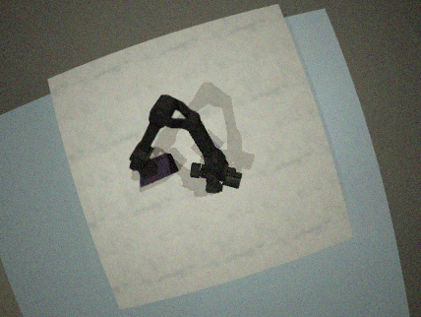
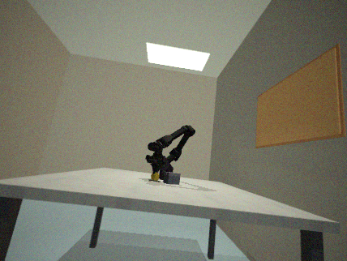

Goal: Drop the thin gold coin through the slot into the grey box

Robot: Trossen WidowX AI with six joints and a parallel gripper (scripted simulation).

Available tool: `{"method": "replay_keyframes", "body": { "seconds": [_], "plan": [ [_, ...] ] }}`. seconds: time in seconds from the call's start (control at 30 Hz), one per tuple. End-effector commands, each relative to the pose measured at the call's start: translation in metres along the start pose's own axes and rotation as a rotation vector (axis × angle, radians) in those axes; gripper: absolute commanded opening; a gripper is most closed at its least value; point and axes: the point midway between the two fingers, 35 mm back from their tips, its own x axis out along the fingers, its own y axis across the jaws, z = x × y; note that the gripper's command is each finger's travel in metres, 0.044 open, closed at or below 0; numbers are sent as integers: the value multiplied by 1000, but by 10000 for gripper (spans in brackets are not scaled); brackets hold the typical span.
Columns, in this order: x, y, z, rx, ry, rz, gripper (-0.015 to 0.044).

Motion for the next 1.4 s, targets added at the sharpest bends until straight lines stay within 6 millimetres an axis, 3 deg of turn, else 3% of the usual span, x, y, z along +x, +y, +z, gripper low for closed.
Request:
{"method": "replay_keyframes", "body": {
  "seconds": [0.0, 0.73, 0.9, 1.07, 1.37],
  "plan": [
    [8, -3, 0, 13, 6, -10, 161],
    [40, -6, -1, 12, 9, -13, 161],
    [40, -6, -1, 12, 9, -13, 29],
    [40, -6, -1, 12, 9, -13, 0],
    [38, -3, 0, -4, 8, 3, 0]
  ]
}}
